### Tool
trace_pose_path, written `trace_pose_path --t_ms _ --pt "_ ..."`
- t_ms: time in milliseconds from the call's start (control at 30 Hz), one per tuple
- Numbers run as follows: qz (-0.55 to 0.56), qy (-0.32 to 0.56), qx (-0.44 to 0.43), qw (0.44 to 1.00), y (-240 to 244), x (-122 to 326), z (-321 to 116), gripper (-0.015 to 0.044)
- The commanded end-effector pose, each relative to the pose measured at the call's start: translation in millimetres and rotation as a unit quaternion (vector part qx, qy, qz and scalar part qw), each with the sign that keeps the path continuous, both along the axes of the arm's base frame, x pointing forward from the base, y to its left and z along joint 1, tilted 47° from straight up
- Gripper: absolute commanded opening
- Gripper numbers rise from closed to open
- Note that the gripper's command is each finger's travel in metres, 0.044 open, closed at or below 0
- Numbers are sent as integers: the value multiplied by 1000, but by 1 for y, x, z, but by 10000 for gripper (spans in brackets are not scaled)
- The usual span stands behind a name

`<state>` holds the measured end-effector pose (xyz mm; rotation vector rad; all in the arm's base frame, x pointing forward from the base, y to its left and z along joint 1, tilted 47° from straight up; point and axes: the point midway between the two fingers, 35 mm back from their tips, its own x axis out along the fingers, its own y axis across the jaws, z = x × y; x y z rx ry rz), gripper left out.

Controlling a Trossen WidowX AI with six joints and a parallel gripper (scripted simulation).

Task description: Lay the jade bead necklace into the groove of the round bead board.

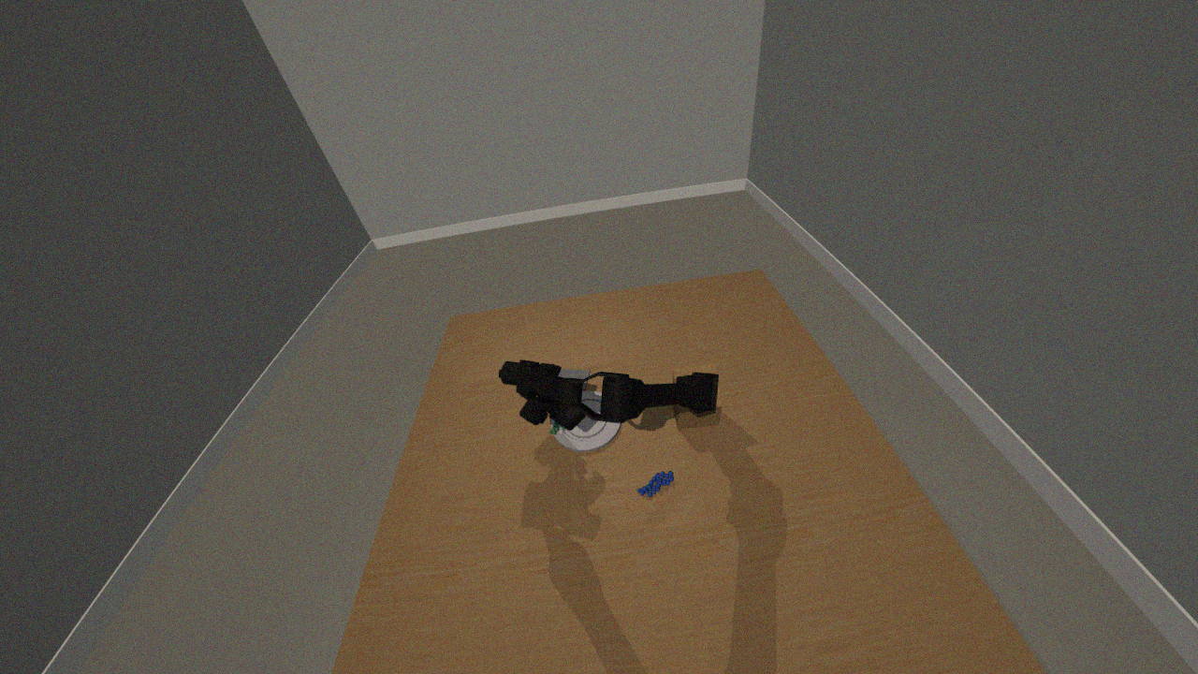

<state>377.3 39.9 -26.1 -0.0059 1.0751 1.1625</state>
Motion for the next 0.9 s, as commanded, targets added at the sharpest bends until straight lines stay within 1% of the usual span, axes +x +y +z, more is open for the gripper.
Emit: trace_pose_path --t_ms 0,333,867 --pt "1 -7 -3 1000 -1 -10 4 0" --pt "1 -6 -3 1000 0 -41 4 0" --pt "1 -6 -2 1000 16 -41 -11 0"
